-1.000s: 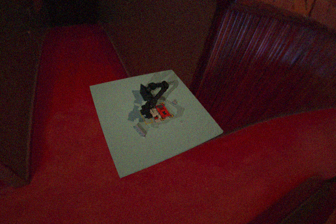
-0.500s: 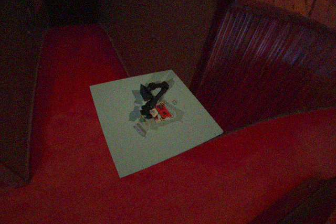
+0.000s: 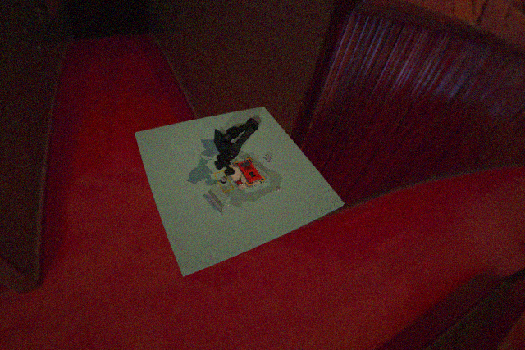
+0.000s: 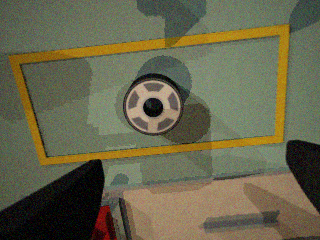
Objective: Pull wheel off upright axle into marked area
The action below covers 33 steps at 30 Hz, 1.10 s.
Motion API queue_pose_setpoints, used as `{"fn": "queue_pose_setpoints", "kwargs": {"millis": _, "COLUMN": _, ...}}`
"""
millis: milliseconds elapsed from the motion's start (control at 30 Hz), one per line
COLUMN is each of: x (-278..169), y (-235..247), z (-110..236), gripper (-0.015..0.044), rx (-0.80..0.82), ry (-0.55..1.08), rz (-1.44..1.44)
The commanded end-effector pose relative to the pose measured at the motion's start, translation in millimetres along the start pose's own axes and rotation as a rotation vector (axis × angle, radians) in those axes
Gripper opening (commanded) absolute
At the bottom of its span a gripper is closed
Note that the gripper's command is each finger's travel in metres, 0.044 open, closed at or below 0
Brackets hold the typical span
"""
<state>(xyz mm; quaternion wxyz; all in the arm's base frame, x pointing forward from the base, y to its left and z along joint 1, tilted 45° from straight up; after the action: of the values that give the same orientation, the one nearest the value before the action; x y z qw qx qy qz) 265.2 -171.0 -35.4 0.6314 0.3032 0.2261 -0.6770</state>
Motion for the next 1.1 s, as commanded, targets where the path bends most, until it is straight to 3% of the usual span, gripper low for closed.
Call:
{"fn": "queue_pose_setpoints", "kwargs": {"millis": 0, "x": -15.3, "y": -35.5, "z": 22.7, "gripper": 0.0440, "rx": -0.006, "ry": -0.001, "rz": -0.006}}
{"fn": "queue_pose_setpoints", "kwargs": {"millis": 133, "x": -29.3, "y": -60.8, "z": 35.4, "gripper": 0.0440, "rx": -0.011, "ry": 0.003, "rz": -0.004}}
{"fn": "queue_pose_setpoints", "kwargs": {"millis": 1067, "x": -29.3, "y": -60.8, "z": 35.4, "gripper": 0.0440, "rx": -0.011, "ry": 0.003, "rz": -0.004}}
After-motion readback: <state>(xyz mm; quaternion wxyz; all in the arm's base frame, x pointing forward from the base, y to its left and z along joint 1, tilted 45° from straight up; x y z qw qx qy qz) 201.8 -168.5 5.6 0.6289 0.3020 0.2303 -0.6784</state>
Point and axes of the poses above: the point midway between the two fingers, 35 mm back from their tips, its own z axis back along the fingers, its own y axis across the jaws, x = y × z, the point moved 6 cm from there along z, back along the fingers, and after that the axes turned 3 degrees about z, right-handed, at the moved point
